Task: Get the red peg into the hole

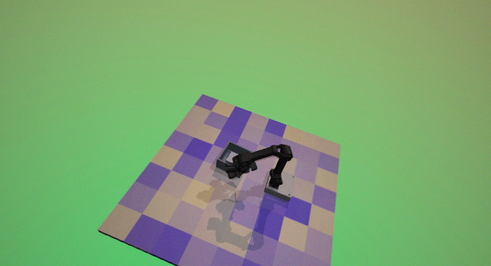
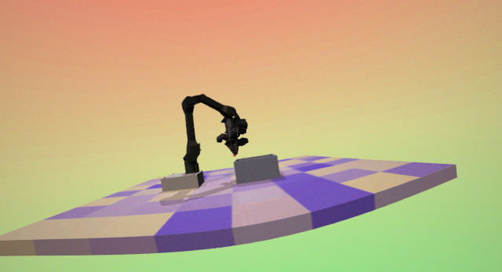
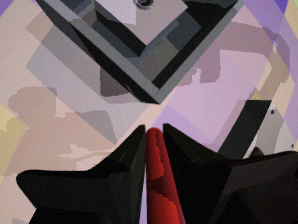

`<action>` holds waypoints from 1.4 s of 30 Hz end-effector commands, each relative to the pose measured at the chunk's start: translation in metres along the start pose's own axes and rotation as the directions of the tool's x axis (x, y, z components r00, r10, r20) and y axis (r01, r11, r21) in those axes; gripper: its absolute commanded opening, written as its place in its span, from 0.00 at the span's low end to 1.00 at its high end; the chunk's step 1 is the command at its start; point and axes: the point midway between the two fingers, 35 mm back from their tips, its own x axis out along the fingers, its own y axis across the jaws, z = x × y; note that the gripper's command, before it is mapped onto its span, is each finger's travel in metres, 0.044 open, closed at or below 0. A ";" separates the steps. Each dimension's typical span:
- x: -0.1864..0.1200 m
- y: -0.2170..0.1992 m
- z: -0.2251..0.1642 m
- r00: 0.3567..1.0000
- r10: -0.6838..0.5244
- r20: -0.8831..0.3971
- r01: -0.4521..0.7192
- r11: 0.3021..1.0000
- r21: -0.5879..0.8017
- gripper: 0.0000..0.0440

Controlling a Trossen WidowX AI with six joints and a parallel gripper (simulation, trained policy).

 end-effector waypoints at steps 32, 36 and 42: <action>0.069 -0.010 0.137 0.999 0.053 -0.009 -0.052 0.991 0.125 0.00; 0.082 -0.008 0.140 0.997 0.072 -0.028 -0.069 0.993 0.093 0.00; 0.101 -0.006 0.137 0.993 0.089 -0.076 -0.086 0.996 0.032 0.11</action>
